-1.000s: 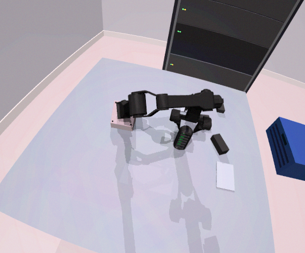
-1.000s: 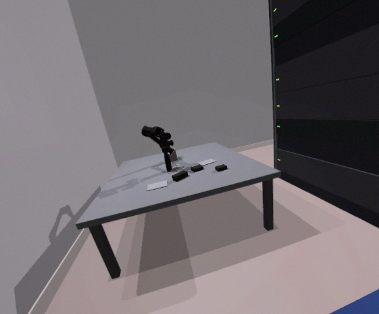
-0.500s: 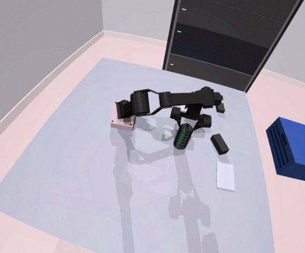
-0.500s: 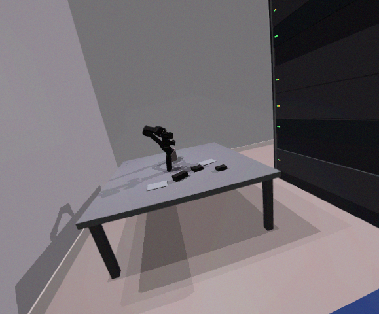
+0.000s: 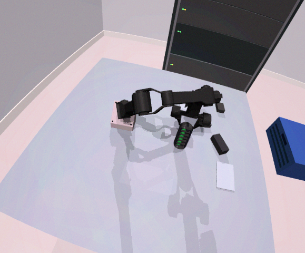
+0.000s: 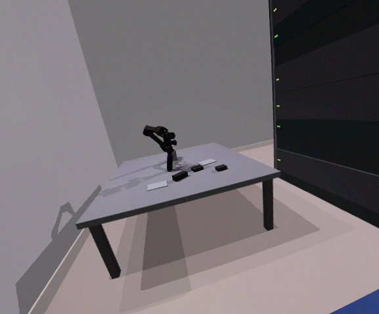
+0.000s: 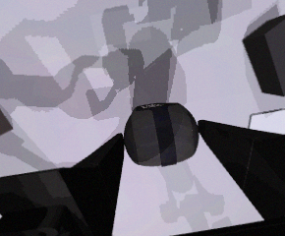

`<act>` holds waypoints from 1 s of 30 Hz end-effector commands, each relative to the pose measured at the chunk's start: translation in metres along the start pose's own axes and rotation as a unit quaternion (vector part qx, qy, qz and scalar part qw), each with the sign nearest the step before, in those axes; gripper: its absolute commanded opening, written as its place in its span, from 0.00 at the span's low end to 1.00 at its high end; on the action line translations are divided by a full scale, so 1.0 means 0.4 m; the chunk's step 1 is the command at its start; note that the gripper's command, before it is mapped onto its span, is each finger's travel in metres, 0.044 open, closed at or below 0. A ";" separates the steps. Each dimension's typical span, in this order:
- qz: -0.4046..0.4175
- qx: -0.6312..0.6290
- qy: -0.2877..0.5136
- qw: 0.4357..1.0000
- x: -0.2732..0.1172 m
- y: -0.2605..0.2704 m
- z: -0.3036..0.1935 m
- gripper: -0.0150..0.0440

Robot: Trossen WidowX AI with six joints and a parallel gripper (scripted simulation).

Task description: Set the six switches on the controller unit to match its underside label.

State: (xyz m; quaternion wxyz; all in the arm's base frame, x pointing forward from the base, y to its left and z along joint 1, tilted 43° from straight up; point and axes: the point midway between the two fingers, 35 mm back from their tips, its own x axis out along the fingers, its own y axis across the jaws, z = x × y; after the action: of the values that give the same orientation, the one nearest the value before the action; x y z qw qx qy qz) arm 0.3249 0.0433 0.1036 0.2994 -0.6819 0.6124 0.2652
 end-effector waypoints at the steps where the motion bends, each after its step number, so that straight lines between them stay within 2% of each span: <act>1: 0.006 -0.001 -0.001 1.000 0.009 0.002 0.016 0.83; 30: 0.006 -0.001 -0.001 1.000 0.022 0.003 0.073 0.83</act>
State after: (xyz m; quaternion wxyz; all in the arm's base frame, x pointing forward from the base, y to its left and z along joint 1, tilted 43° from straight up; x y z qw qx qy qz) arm 0.3254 0.0572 0.0829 0.2995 -0.6811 0.6128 0.2663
